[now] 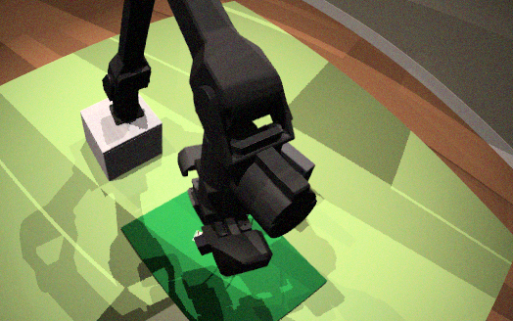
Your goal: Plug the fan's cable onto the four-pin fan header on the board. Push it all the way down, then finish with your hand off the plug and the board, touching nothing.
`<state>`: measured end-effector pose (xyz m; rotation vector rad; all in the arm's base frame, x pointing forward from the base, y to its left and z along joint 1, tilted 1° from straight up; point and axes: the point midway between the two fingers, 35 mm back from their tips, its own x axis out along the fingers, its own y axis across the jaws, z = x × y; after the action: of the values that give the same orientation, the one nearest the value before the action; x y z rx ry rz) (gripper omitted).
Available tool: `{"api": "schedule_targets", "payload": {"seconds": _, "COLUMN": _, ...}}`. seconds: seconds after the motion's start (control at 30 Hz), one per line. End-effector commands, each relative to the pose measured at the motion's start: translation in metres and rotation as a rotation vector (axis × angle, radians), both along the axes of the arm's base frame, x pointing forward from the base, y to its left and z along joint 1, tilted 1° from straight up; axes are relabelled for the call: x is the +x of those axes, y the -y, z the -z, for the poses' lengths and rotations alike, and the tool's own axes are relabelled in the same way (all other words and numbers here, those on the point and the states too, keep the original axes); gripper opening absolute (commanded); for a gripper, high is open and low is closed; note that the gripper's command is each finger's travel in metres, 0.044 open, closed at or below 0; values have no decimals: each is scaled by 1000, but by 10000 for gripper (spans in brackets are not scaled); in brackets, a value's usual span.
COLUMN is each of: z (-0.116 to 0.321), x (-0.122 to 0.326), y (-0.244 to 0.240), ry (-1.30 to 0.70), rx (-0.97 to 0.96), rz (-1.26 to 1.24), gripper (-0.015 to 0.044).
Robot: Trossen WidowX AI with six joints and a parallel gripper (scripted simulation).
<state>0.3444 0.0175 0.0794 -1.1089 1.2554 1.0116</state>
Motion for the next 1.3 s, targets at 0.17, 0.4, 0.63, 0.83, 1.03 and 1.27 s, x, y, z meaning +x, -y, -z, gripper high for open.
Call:
{"api": "schedule_targets", "payload": {"seconds": 0.17, "z": 1, "x": 17, "y": 0, "ry": -27, "rx": 40, "rz": 287, "gripper": 0}}
{"api": "schedule_targets", "payload": {"seconds": 0.4, "z": 2, "x": 23, "y": 0, "ry": -42, "rx": 54, "rz": 407, "gripper": 0}}
{"api": "schedule_targets", "payload": {"seconds": 0.63, "z": 9, "x": 27, "y": -1, "ry": -29, "rx": 111, "rz": 424, "gripper": 0}}
{"api": "schedule_targets", "payload": {"seconds": 0.83, "z": 17, "x": 31, "y": -1, "ry": -14, "rx": 175, "rz": 441, "gripper": 0}}
{"api": "schedule_targets", "payload": {"seconds": 1.03, "z": 24, "x": 36, "y": -1, "ry": 3, "rx": 239, "rz": 456, "gripper": 0}}
{"api": "schedule_targets", "payload": {"seconds": 1.27, "z": 32, "x": 40, "y": -1, "ry": 24, "rx": 313, "rz": 471, "gripper": 0}}
